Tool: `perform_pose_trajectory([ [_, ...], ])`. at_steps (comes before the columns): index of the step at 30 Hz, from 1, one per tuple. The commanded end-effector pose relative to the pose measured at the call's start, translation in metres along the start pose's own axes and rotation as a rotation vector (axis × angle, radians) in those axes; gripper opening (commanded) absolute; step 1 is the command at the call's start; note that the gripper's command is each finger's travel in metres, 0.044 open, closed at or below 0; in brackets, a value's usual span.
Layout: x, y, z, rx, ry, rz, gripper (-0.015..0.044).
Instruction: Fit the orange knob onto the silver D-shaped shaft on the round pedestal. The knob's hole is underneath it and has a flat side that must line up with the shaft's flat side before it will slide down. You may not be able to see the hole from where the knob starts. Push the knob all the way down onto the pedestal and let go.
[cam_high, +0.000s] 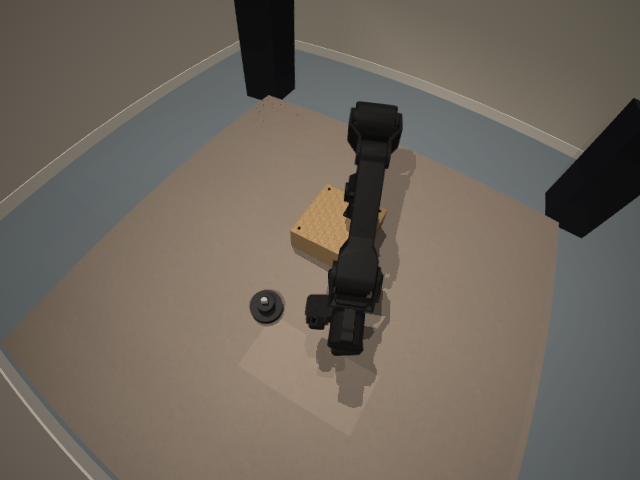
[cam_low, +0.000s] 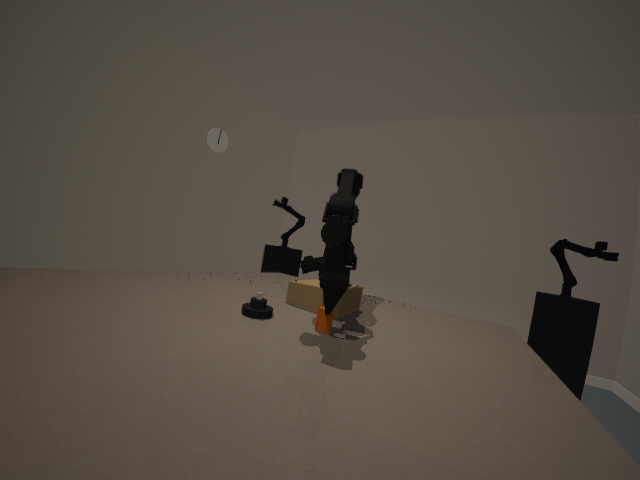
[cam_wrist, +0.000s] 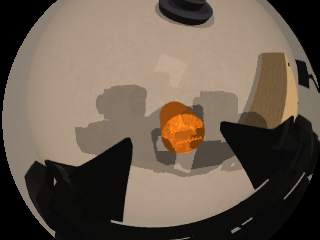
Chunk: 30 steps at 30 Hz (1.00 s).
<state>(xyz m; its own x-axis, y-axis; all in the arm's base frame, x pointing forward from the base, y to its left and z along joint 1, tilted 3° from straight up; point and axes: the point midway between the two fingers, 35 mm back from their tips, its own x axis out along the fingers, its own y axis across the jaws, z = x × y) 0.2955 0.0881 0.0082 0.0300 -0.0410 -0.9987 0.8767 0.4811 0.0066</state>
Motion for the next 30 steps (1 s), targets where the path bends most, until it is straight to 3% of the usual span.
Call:
perform_pose_trajectory([
  [1, 0.008, -0.002, 0.000, 0.002, -0.002, -0.009, 0.0440],
  [28, 0.048, -0.005, -0.001, 0.002, -0.002, -0.010, 0.0440],
  [30, 0.048, -0.005, -0.001, 0.002, -0.002, -0.010, 0.0387],
])
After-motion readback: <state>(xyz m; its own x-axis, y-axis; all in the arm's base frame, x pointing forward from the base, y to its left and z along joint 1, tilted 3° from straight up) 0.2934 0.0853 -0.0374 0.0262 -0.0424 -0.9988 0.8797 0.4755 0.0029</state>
